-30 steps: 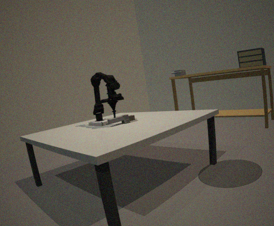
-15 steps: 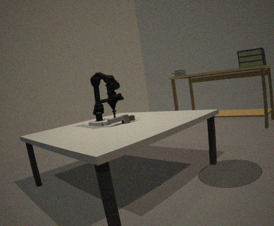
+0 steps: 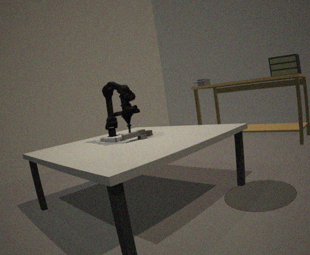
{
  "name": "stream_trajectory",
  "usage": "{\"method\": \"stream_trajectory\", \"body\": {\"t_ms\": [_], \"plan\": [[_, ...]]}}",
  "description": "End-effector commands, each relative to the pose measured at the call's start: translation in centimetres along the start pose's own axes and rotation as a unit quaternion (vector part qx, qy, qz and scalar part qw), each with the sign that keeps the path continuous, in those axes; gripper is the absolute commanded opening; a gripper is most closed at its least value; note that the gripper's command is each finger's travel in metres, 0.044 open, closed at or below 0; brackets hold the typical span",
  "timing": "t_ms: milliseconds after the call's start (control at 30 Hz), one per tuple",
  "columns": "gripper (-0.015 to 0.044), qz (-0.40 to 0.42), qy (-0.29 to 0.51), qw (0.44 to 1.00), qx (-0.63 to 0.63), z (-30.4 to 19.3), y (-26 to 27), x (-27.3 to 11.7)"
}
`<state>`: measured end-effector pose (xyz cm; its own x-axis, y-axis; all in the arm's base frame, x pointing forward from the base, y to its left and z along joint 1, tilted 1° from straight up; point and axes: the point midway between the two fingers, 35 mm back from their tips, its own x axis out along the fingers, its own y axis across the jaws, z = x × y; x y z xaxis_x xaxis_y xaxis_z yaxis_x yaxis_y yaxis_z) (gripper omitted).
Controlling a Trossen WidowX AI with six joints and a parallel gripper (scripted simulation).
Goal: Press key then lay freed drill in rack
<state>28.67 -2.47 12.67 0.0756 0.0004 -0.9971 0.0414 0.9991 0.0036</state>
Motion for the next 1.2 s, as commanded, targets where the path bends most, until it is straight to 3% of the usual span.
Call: {"method": "stream_trajectory", "body": {"t_ms": [0,1167], "plan": [[0.0,0.004,0.026,1.0,0.0,-0.73,0.32,1.81],[0.0,0.005,0.026,1.0,0.0,-0.81,0.45,2.77]]}}
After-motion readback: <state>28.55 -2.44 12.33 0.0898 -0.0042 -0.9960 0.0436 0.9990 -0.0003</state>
